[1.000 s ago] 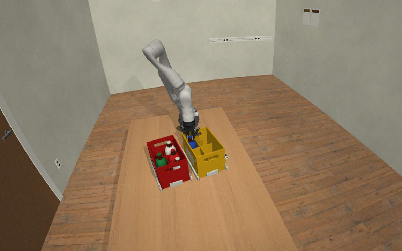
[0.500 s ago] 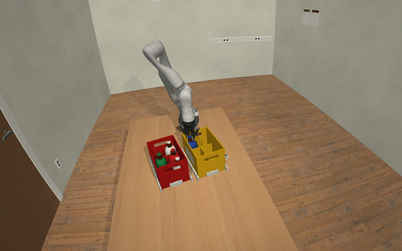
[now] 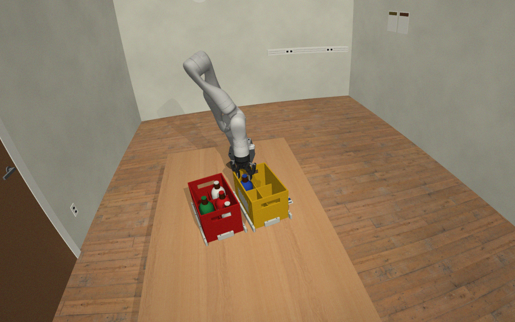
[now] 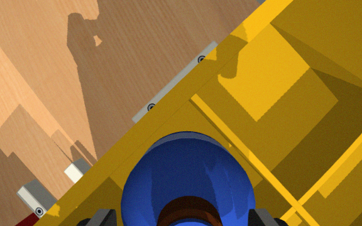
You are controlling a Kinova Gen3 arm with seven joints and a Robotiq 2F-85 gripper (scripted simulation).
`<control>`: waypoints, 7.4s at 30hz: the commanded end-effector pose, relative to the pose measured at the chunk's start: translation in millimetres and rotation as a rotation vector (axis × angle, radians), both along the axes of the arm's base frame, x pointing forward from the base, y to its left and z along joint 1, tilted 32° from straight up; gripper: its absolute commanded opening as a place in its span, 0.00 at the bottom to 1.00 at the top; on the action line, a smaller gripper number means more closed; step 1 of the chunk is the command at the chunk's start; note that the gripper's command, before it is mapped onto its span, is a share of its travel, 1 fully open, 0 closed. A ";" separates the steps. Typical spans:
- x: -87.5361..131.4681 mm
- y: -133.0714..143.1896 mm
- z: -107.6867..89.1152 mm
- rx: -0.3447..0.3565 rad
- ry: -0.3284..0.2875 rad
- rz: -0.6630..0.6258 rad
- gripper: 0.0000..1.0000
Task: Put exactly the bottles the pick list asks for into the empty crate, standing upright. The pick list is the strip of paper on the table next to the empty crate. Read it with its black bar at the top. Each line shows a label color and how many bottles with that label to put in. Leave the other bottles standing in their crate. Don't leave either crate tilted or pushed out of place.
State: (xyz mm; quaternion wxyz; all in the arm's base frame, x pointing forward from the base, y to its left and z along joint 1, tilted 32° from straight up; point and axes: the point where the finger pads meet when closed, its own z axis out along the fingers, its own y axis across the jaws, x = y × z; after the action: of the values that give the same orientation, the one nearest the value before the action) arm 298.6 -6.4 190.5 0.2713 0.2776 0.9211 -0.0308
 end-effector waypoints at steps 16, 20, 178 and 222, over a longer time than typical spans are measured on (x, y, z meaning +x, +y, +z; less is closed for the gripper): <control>0.1 0.2 0.3 0.000 -0.001 0.000 0.67; 0.1 0.2 0.3 0.000 -0.001 0.000 0.67; 117.6 -85.1 187.8 0.000 -0.001 0.000 0.67; 140.1 -94.8 148.2 0.000 -0.001 0.000 0.67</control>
State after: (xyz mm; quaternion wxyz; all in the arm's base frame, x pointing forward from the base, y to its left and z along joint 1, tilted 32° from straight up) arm 437.7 -100.9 339.8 0.2713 0.2775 0.9211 -0.0308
